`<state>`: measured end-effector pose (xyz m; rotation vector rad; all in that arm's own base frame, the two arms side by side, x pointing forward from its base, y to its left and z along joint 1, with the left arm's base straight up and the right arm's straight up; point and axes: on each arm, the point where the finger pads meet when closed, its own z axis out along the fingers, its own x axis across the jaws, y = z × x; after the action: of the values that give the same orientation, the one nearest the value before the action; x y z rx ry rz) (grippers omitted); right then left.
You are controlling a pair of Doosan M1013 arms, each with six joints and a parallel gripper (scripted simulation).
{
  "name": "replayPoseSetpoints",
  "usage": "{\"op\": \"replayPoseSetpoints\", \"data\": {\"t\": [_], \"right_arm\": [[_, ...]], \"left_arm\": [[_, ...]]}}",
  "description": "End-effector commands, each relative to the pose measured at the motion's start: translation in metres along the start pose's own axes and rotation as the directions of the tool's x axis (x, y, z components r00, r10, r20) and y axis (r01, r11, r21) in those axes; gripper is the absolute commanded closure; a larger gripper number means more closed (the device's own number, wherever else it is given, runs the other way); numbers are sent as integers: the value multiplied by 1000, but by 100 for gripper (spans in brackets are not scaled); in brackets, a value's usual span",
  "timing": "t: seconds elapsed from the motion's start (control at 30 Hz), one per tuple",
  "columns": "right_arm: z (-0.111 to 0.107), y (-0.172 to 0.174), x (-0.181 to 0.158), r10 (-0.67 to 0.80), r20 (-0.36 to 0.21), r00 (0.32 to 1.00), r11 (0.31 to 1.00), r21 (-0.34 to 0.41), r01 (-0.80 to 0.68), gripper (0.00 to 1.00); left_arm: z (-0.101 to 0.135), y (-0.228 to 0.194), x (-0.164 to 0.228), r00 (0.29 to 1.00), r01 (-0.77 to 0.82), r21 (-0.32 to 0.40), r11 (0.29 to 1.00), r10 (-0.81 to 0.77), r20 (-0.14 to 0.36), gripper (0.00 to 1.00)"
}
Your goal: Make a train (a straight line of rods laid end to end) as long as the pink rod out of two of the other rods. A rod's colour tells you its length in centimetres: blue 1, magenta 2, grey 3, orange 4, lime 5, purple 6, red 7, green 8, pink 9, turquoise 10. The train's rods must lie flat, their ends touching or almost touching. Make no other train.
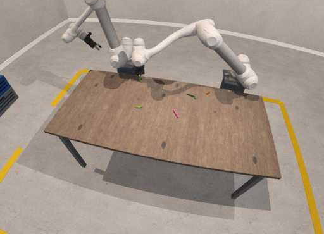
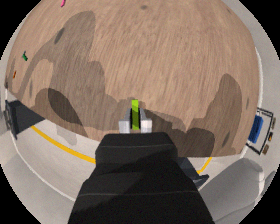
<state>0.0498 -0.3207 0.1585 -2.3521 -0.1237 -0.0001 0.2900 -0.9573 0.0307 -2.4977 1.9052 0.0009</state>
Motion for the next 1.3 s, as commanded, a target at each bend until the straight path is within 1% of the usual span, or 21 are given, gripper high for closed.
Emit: {"op": "replayPoseSetpoints", "data": {"t": [0.0, 0.07, 0.13, 0.3, 0.43, 0.53, 0.9, 0.97, 1.03, 1.2, 1.27], "right_arm": [[0, 0, 0, 0, 0, 1000, 1000, -1, 0, 0], [0, 0, 0, 0, 0, 1000, 1000, -1, 0, 0], [0, 0, 0, 0, 0, 1000, 1000, -1, 0, 0], [0, 0, 0, 0, 0, 1000, 1000, -1, 0, 0], [0, 0, 0, 0, 0, 1000, 1000, -1, 0, 0], [0, 0, 0, 0, 0, 1000, 1000, -1, 0, 0], [0, 0, 0, 0, 0, 1000, 1000, -1, 0, 0], [0, 0, 0, 0, 0, 1000, 1000, -1, 0, 0], [0, 0, 0, 0, 0, 1000, 1000, -1, 0, 0], [0, 0, 0, 0, 0, 1000, 1000, -1, 0, 0], [0, 0, 0, 0, 0, 1000, 1000, -1, 0, 0]], "left_arm": [[-20, 0, 1, 1000, 0, 0, 1000, 0, -3, 76], [-35, 0, 1, 1000, 0, 0, 1000, 0, -3, 76], [-35, 0, 1, 1000, 0, 0, 1000, 0, -3, 76], [-72, 0, 1, 1000, 0, 0, 1000, 0, -3, 76], [-88, 0, 1, 1000, 0, 0, 1000, 0, -3, 76], [-92, 0, 1, 1000, 0, 0, 1000, 0, -3, 76], [-92, -2, -1, 1000, -4, 1, 1000, 4, -3, 76], [-95, -14, -9, 1000, -25, 1, 1000, 25, -3, 76], [-101, -39, -29, 997, -74, 1, 997, 74, -3, 76], [-109, -75, -60, 989, -146, 1, 989, 146, -2, 76], [-109, -75, -60, 989, -146, 1, 989, 146, -2, 76]]}}
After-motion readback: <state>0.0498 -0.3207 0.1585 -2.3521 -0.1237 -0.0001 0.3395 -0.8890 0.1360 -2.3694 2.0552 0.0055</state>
